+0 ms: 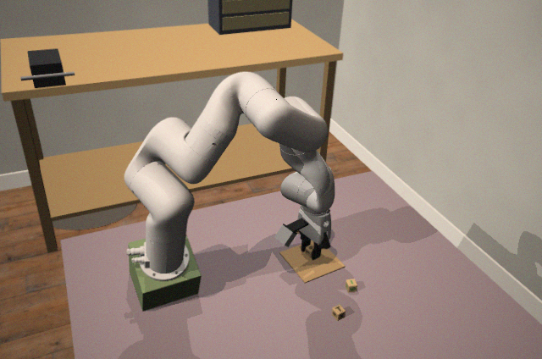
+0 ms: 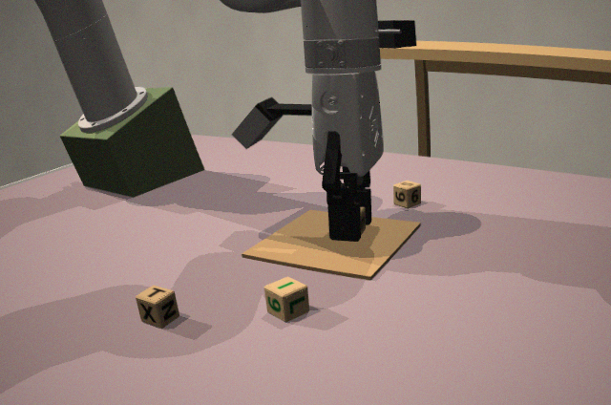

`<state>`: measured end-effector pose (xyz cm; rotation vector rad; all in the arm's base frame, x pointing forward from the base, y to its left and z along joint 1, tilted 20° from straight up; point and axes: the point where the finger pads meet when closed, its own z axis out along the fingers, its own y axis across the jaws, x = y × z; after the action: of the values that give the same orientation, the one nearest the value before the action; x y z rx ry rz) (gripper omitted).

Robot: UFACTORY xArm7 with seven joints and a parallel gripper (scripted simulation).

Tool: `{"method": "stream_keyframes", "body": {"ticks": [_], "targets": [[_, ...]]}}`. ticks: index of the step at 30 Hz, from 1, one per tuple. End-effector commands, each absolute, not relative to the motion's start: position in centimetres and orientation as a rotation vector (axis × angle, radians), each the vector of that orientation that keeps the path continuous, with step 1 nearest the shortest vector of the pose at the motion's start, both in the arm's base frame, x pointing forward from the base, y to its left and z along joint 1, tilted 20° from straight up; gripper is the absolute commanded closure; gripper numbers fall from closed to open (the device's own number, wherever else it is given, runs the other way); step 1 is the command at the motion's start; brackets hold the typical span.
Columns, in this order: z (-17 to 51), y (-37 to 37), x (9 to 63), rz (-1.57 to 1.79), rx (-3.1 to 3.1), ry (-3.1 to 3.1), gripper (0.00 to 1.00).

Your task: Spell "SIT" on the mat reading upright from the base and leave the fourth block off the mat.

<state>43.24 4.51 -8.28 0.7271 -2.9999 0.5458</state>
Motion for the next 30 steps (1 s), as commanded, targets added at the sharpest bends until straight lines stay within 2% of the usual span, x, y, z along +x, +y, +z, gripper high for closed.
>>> {"method": "stream_keyframes", "body": {"ticks": [1, 2, 3, 30], "targets": [[-8.18, 4.63, 43.37, 0.545, 0.729, -3.003, 0.58], [-8.18, 4.63, 43.37, 0.545, 0.729, -3.003, 0.58], [-8.18, 4.63, 43.37, 0.545, 0.729, -3.003, 0.79], [-8.18, 4.63, 43.37, 0.545, 0.729, -3.003, 0.79]]}}
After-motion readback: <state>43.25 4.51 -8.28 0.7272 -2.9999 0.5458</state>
